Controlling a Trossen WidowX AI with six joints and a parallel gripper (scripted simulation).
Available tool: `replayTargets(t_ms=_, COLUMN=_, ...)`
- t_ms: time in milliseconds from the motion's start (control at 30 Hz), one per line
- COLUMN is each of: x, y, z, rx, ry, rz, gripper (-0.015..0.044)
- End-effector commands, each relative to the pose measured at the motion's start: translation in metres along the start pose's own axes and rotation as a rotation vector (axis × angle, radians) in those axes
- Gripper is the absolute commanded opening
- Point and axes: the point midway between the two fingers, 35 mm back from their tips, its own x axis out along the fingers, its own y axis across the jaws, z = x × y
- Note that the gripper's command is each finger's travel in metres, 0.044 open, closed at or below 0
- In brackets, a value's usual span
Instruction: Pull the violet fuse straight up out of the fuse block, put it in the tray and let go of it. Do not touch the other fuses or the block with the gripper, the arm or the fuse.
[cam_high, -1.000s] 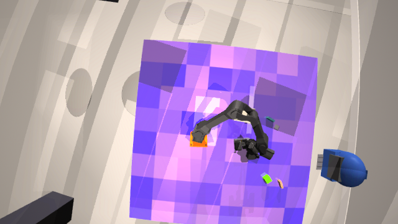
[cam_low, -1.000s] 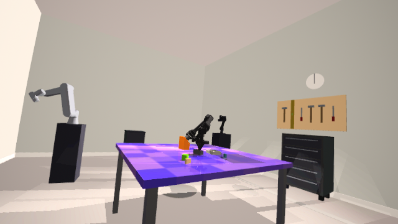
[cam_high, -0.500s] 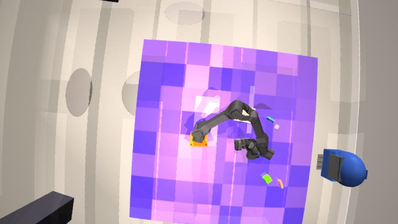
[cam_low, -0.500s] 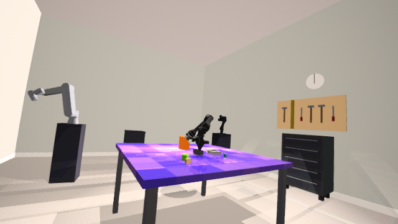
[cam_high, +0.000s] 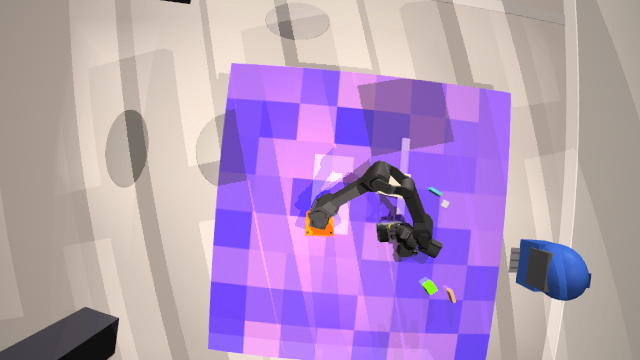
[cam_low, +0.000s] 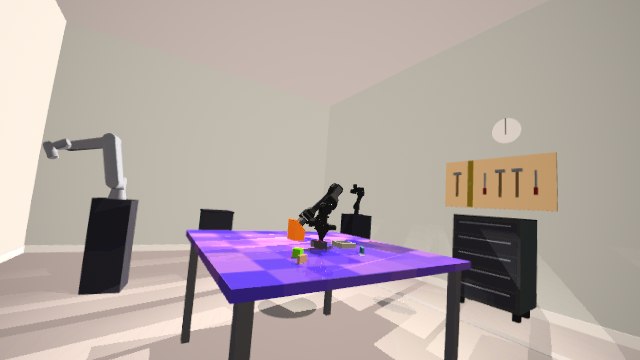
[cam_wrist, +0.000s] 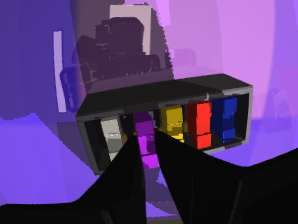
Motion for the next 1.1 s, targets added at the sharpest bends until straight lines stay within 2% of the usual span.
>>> replayTargets(t_ms=0, x=-0.003, y=0.0, z=0.001, rx=-0.004, ry=-0.004, rz=0.0, gripper=0.0)
replayTargets(t_ms=1067, x=-0.018, y=0.0, z=0.001, rx=-0.002, ry=-0.002, rz=0.002, gripper=0.0)
